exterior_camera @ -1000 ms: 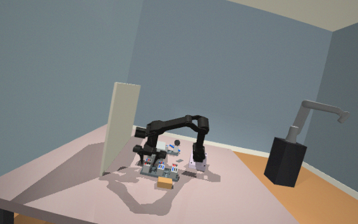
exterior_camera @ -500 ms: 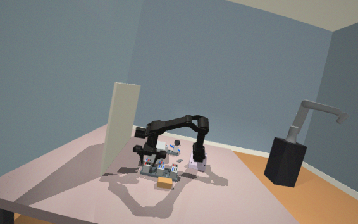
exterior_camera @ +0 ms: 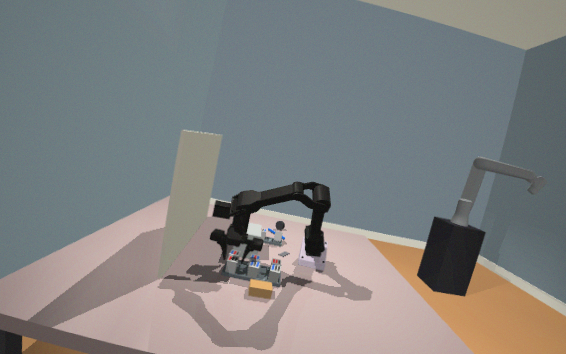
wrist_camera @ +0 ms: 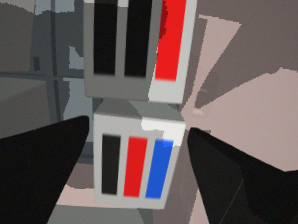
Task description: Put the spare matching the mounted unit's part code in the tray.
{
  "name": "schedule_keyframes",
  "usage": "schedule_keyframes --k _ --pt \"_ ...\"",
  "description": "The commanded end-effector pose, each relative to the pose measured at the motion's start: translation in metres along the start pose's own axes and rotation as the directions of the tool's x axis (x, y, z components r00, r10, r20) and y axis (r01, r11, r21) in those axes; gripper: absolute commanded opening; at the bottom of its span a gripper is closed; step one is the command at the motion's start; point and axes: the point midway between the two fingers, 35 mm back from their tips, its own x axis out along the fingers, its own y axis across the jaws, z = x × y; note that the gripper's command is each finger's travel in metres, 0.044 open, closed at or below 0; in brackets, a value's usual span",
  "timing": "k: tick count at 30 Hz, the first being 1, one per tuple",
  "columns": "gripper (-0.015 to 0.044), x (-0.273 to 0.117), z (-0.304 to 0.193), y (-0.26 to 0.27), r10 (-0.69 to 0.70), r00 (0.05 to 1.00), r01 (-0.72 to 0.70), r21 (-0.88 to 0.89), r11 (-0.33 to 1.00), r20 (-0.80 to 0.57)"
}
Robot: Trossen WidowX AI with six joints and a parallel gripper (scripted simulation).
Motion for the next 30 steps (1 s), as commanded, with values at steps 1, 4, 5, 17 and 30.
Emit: schedule_keyframes --k 1,4,5,17,30 --pt "0.03 0.0007 -0.0015 0.0003 0.001 1.0 -0.001 0.004 1.0 -0.005" --pt "0.03 0.0007 -0.0015 0.0003 0.001 1.0 -0.001 0.004 1.0 -0.005" --pt "0.03 0.0007 -0.0015 0.0003 0.001 1.0 -0.001 0.004 1.0 -0.005" --pt "0.03 0.0007 -0.0015 0.0003 0.001 1.0 -0.001 0.004 1.0 -0.005" --pt "0.0162 0.0 0.0 0.0 0.0 1.0 0.0 0.0 1.0 0.0"
